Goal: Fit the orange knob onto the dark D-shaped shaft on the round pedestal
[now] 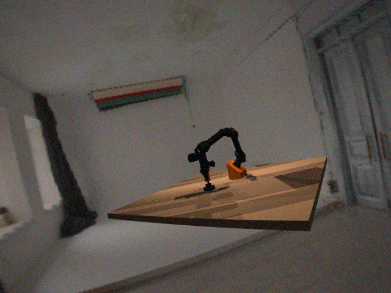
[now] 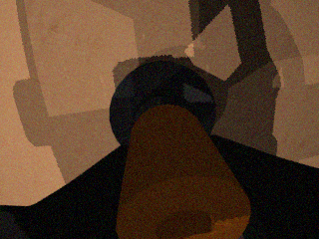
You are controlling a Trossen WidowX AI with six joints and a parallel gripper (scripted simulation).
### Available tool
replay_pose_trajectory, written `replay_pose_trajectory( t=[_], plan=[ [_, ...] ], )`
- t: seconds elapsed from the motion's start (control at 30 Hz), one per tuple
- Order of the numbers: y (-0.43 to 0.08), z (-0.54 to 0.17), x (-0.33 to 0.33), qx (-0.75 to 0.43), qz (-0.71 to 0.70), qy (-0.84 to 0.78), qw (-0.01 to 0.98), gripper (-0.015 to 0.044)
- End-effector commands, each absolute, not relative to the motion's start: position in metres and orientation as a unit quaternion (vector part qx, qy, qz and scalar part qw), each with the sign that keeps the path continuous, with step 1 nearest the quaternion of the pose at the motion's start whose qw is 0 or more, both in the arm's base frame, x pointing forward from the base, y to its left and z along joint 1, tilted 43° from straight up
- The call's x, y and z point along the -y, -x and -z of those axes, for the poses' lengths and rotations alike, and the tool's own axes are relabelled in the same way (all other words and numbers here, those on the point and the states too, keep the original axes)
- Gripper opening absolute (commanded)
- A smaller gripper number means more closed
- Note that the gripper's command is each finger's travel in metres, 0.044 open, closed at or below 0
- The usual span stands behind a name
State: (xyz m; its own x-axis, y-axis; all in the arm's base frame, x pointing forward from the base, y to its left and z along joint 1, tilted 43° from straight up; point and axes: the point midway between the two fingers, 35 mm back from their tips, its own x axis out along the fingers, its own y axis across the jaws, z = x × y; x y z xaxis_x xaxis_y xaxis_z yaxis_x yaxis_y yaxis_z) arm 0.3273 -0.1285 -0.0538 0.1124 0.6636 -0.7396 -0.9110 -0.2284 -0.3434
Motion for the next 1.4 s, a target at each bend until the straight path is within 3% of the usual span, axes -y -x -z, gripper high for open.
replay_pose_trajectory(
  t=[0.0, 1.37],
  plan=[
    [-0.33, 0.052, 0.131, -0.143, -0.648, 0.441, 0.604, 0.0],
    [-0.329, 0.069, 0.114, -0.14, -0.649, 0.443, 0.603, 0.0]
  ],
)
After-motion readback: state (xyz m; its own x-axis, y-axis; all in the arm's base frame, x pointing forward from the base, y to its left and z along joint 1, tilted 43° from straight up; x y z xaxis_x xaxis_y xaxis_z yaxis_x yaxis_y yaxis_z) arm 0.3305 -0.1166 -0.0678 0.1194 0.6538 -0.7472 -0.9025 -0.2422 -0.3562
